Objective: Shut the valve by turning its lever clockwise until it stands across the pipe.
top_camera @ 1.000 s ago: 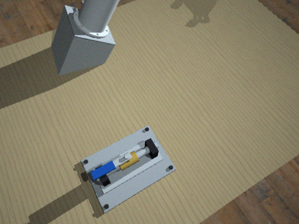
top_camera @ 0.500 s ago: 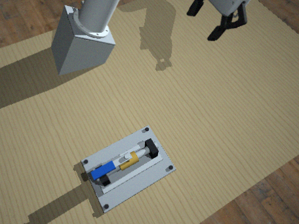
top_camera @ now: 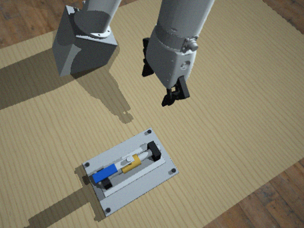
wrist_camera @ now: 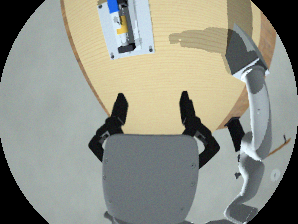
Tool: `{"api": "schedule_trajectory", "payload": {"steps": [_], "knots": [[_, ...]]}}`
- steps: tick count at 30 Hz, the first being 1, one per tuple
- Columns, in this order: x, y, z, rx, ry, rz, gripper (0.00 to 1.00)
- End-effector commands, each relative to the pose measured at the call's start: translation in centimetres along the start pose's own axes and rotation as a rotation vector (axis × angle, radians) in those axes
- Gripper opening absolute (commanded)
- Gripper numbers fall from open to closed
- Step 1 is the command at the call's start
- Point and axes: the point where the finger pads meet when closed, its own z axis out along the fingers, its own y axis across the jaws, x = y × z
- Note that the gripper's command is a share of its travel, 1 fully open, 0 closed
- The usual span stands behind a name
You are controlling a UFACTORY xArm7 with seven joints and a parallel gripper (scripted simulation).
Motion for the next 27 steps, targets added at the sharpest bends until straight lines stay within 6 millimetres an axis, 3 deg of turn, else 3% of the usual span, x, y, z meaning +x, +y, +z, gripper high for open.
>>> {"api": "schedule_trajectory", "payload": {"steps": [1, 5, 7, 8, 12, 16, 27], "knots": [[6.1, -2.4, 1.8, 0.025, -0.052, -0.002, 1.00], [11.1, -4.4, 3.5, 0.030, -0.107, -0.003, 1.00], [11.1, -4.4, 3.5, 0.030, -0.107, -0.003, 1.00], [14.8, -5.8, 4.7, 0.031, -0.117, -0.003, 1.00], [19.4, -7.6, 6.3, 0.033, -0.146, -0.003, 1.00], [20.3, -7.8, 6.7, 0.035, -0.158, -0.004, 1.00], [20.3, -7.9, 6.8, 0.035, -0.159, -0.004, 1.00]]}}
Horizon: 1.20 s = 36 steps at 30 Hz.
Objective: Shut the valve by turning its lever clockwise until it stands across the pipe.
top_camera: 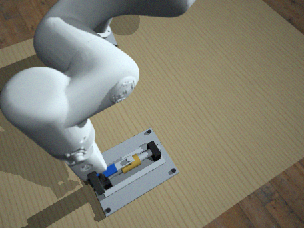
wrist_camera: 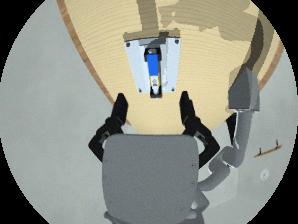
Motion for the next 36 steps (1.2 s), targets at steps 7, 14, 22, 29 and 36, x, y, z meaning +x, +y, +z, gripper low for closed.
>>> {"api": "schedule_trajectory", "payload": {"steps": [7, 14, 22, 29, 36], "knots": [[0.1, -0.1, 0.0, 0.005, 0.003, -0.002, 1.00], [0.1, -0.1, 0.3, 0.004, 0.003, -0.002, 1.00], [0.1, -0.2, 1.1, 0.004, 0.003, -0.002, 1.00], [0.1, -0.2, 1.9, 0.004, 0.003, -0.002, 1.00], [0.1, -0.2, 2.5, 0.004, 0.003, -0.002, 1.00]]}}
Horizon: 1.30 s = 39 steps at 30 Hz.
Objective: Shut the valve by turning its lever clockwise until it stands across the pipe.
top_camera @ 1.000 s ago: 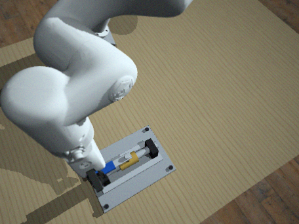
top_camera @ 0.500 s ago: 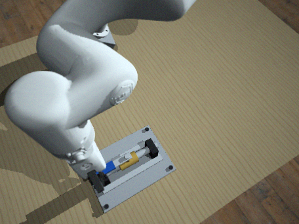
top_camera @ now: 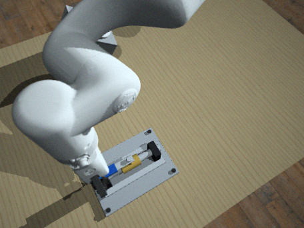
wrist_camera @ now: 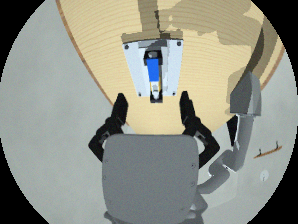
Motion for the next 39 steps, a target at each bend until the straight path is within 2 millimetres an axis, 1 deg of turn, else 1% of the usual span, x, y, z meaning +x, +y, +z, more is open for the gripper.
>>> {"api": "schedule_trajectory", "payload": {"steps": [1, 10, 24, 25, 39], "knots": [[0.12, -0.07, 0.19, 0.004, 0.003, 0.001, 1.00], [0.13, -0.08, 0.87, 0.004, 0.003, 0.001, 1.00], [0.13, -0.08, 1.09, 0.004, 0.003, 0.001, 1.00], [0.13, -0.08, 1.09, 0.004, 0.003, 0.001, 0.00], [0.13, -0.08, 1.09, 0.004, 0.003, 0.001, 0.00]]}}
